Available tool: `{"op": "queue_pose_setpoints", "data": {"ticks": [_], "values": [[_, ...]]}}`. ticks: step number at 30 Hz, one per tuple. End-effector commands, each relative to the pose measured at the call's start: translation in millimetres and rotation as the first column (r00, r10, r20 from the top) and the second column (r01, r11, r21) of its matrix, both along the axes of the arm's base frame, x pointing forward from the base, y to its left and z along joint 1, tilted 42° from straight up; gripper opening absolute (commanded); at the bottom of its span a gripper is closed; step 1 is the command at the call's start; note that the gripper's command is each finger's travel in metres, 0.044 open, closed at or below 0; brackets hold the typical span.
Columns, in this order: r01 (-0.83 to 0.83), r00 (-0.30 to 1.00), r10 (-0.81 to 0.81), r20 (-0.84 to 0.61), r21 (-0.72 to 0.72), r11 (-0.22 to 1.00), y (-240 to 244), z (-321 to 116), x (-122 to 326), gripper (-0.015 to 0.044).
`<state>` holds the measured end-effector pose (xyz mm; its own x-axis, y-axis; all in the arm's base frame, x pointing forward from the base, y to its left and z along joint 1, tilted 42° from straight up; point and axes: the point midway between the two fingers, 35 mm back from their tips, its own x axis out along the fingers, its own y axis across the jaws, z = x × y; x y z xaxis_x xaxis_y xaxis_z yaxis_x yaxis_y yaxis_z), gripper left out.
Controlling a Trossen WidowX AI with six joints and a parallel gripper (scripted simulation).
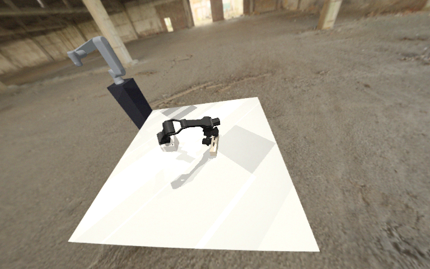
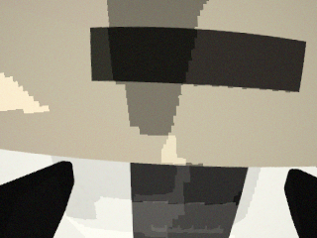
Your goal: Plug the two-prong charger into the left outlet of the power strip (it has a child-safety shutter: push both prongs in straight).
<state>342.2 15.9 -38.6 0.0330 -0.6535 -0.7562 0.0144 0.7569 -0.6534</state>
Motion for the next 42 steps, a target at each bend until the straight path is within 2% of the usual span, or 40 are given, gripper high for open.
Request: {"op": "queue_pose_setpoints", "data": {"ticks": [1, 42], "values": [[0.004, 1.000, -0.004, 0.003, -0.003, 1.000, -1, -1, -2, 0.0440], [0.003, 1.000, -0.003, 0.007, -0.002, 1.000, -1, -4, -35, 0.0440]]}}
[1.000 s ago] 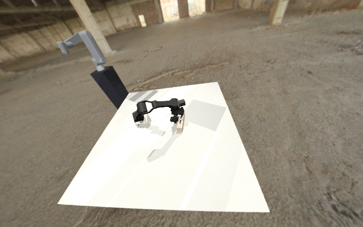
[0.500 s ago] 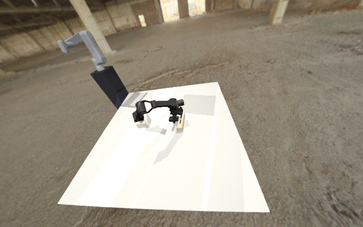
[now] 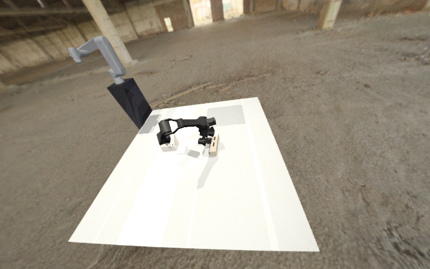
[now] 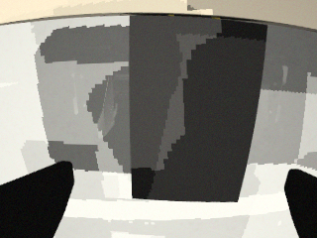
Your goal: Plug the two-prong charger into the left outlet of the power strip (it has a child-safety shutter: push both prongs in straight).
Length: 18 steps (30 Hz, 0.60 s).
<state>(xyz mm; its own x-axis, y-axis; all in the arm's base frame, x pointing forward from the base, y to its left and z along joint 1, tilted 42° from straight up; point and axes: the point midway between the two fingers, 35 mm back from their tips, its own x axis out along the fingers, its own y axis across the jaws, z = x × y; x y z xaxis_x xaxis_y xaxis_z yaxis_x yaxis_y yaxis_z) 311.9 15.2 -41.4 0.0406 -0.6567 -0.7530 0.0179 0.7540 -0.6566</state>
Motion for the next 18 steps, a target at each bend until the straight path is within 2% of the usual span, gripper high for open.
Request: {"op": "queue_pose_setpoints", "data": {"ticks": [1, 18], "values": [[0.005, 1.000, -0.005, -0.001, 0.003, 1.000, 0, -1, -6, 0.0440], [0.005, 1.000, -0.005, -0.002, 0.002, 1.000, -2, -3, -25, 0.0440]]}}
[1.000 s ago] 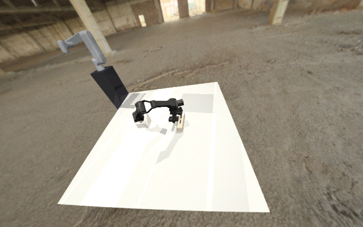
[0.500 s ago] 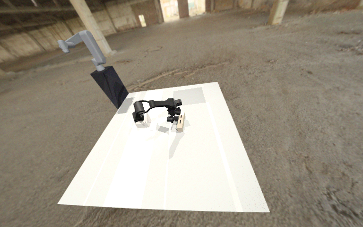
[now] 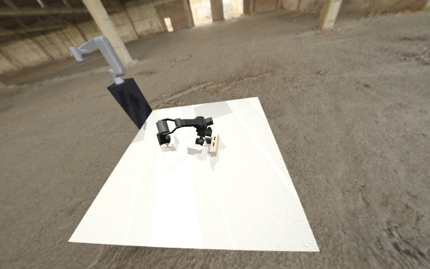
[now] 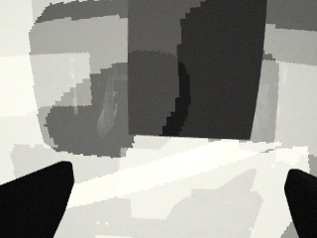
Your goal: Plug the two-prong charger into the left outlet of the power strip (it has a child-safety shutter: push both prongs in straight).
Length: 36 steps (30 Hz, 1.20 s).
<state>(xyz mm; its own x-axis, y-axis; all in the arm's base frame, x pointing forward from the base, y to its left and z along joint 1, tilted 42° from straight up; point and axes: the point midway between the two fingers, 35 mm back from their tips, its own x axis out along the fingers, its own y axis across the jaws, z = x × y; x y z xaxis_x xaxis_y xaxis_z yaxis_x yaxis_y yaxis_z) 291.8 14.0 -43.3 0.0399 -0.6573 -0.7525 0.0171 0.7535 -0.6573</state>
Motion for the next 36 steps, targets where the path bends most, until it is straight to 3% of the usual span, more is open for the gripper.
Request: {"op": "queue_pose_setpoints", "data": {"ticks": [1, 9, 12, 17, 36], "values": [[0.006, 1.000, -0.006, -0.002, 0.003, 1.000, 0, -1, -6, 0.0440], [-0.008, 1.000, 0.008, 0.011, -0.002, 1.000, 0, 0, -8, 0.0440], [-0.118, 0.975, 0.122, 0.183, -0.033, 0.992, 18, 16, 0, 0.0440], [-0.261, 0.828, 0.277, 0.487, -0.102, 0.960, 50, 54, 2, 0.0440], [-0.265, 0.821, 0.281, 0.497, -0.105, 0.959, 51, 56, 1, 0.0440]]}}
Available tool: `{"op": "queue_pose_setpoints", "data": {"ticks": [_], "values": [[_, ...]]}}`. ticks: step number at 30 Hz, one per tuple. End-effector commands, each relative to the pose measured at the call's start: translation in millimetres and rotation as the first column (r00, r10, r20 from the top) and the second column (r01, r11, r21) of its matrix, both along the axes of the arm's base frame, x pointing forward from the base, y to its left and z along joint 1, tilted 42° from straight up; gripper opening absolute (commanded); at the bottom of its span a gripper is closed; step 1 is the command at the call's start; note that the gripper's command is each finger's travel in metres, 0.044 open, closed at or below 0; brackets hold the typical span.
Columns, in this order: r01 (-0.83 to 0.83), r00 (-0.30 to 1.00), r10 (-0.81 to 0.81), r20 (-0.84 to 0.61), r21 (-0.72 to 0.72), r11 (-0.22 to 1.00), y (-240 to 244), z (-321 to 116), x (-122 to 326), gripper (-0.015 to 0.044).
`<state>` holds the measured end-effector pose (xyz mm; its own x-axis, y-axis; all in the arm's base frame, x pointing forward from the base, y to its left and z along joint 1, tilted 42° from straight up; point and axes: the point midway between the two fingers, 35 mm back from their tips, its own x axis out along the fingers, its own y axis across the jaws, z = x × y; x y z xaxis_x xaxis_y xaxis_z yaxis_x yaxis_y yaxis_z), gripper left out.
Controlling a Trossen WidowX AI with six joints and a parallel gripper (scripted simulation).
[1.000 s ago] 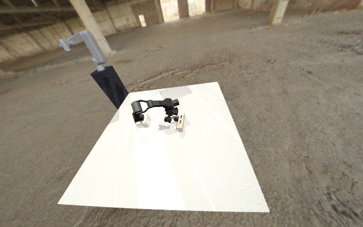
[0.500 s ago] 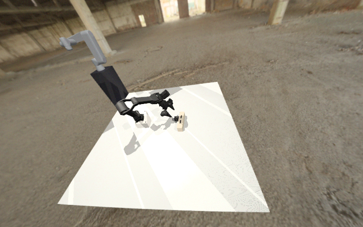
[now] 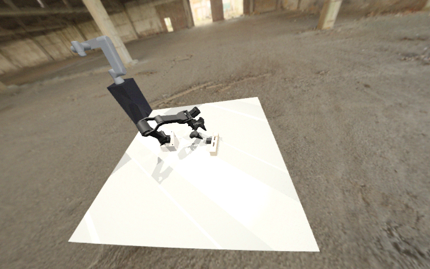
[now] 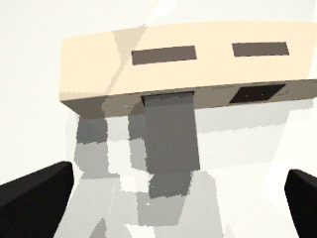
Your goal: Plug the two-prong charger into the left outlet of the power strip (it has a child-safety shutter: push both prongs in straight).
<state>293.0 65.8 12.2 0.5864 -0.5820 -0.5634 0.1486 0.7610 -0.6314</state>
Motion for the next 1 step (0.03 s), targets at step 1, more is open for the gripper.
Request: {"op": "queue_pose_setpoints", "data": {"ticks": [1], "values": [[-0.002, 1.000, 0.002, 0.000, -0.007, 1.000, -0.5, 0.5, 0.1, 0.0440]]}}
